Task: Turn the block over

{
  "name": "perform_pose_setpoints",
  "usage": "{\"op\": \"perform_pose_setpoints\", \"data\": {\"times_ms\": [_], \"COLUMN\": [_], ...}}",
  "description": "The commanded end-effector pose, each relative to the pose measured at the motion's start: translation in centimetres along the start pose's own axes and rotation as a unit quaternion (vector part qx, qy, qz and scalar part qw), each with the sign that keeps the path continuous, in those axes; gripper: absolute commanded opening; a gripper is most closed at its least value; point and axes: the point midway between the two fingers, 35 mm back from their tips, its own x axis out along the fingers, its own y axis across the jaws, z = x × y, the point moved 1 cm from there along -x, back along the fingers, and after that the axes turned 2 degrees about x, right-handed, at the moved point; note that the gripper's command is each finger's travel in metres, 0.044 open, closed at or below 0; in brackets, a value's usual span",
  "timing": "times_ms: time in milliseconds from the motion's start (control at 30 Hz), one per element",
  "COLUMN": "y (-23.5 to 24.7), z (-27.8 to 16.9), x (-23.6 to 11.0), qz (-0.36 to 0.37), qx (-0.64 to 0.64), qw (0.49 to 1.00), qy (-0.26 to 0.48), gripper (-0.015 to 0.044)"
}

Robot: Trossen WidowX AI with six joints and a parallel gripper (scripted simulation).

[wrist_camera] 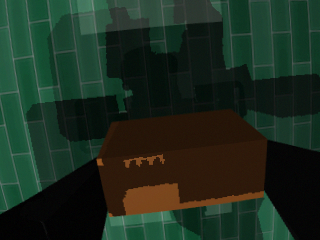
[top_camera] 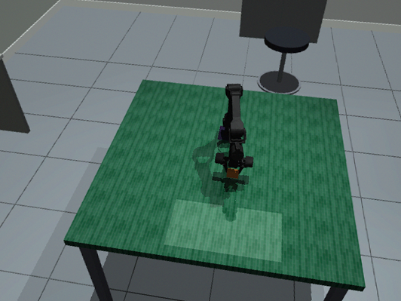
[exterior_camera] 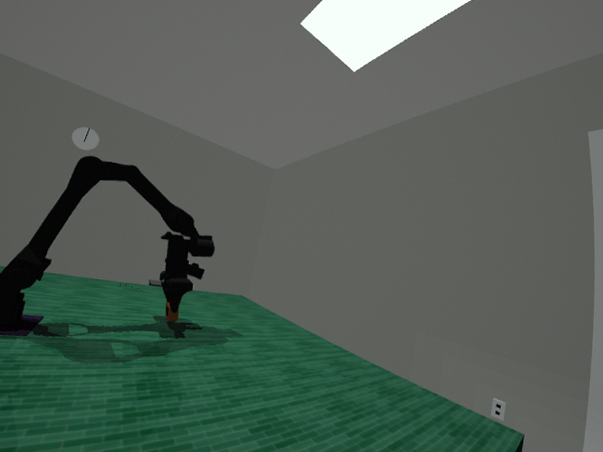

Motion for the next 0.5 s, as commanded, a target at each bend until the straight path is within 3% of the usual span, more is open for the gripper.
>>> {"op": "perform_pose_setpoints", "data": {"times_ms": [0,467], "y": [-0.01,-0.01], "z": [-0.1,-0.6], "x": [0.09,0.54], "qz": [-0.001,0.003], "qx": [-0.001,-0.001], "qw": [0.999,0.99], "qy": [-0.034,-0.139], "gripper": [0.0,0.0]}}
